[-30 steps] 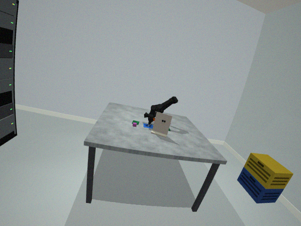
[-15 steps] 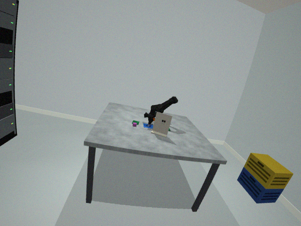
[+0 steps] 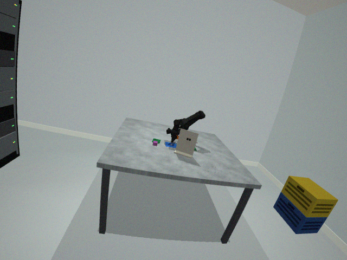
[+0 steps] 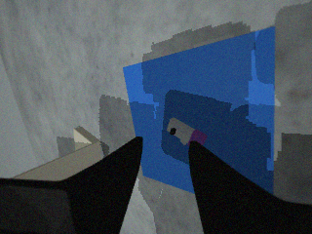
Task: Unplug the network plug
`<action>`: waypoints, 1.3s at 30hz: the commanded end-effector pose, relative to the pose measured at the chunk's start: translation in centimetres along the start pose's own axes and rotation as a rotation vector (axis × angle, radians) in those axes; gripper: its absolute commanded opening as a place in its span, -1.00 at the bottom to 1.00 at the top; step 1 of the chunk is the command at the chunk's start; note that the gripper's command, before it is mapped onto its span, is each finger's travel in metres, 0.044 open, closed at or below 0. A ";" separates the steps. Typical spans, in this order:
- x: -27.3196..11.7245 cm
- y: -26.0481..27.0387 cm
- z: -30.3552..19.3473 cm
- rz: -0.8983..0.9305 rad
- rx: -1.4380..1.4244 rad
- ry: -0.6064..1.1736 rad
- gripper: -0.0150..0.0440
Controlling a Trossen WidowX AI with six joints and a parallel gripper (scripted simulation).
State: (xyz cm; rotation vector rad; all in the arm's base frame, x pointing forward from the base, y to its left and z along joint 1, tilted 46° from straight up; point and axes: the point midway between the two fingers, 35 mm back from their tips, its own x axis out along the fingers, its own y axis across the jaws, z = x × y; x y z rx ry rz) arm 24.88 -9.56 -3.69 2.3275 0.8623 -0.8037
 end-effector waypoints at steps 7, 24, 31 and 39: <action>-1.3 0.1 0.0 0.003 -0.002 0.002 0.04; -2.9 1.5 0.2 0.002 -0.003 -0.002 0.04; -3.7 2.1 0.3 0.001 -0.003 -0.004 0.04; -4.7 2.7 0.3 0.001 -0.003 -0.004 0.04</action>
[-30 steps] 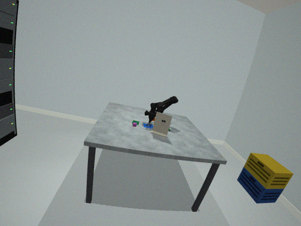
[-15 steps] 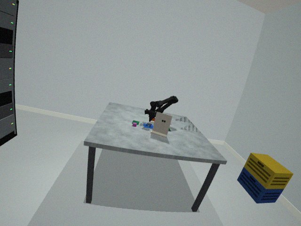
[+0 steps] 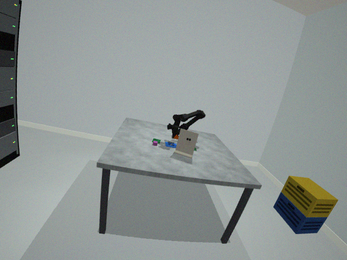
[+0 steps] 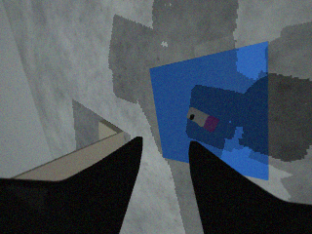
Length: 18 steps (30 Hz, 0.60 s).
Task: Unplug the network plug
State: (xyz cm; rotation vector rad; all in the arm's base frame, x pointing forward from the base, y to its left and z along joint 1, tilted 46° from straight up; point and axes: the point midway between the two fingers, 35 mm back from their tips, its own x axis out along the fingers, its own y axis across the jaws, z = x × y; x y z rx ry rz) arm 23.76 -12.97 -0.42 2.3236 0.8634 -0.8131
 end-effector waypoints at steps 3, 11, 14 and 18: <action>-0.8 0.6 0.0 0.004 -0.004 0.002 0.04; -1.8 1.1 -0.1 0.004 -0.004 0.003 0.04; -2.2 1.3 -0.1 0.005 -0.004 0.003 0.04; -2.8 1.6 -0.1 0.005 -0.003 0.004 0.04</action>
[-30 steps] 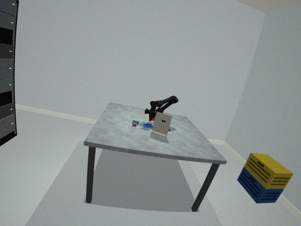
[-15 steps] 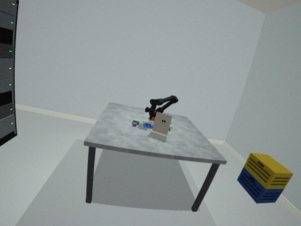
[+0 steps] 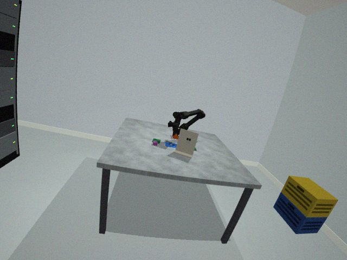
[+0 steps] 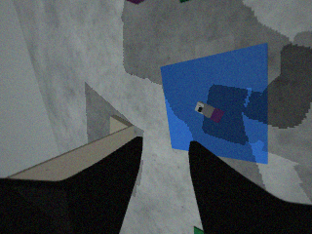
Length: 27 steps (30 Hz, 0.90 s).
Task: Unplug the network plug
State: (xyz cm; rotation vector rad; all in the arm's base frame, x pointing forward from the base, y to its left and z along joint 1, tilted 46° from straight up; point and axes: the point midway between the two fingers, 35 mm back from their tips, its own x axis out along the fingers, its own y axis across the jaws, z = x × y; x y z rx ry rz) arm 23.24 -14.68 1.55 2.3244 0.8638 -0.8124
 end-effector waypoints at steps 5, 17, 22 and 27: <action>-1.2 0.6 -0.1 0.005 -0.004 0.004 0.04; -2.6 1.9 0.0 0.001 0.000 0.000 0.04; -3.7 2.8 0.1 0.001 -0.001 -0.001 0.04; -4.9 3.7 0.1 0.002 -0.001 -0.001 0.04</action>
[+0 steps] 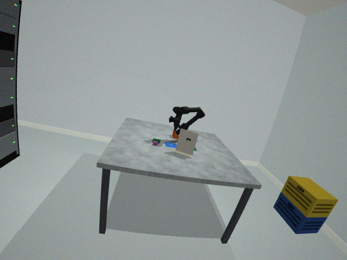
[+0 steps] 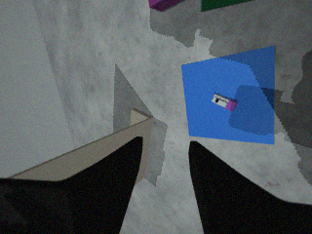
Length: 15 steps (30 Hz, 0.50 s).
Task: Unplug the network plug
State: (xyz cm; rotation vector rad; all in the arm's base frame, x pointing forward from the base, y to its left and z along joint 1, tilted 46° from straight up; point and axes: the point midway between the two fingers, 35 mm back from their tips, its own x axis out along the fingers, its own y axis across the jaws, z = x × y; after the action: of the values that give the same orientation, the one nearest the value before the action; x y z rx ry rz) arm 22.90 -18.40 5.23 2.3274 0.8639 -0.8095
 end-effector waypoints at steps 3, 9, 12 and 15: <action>-1.4 1.0 0.1 0.001 -0.003 -0.004 0.04; -2.9 1.9 0.1 0.002 -0.003 -0.004 0.04; -3.6 2.4 0.0 0.002 -0.003 -0.003 0.04; -4.4 2.8 0.0 0.003 -0.004 -0.003 0.04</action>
State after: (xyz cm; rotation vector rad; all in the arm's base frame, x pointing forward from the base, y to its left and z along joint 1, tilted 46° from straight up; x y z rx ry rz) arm 22.35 -21.35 8.36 2.3272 0.8619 -0.8071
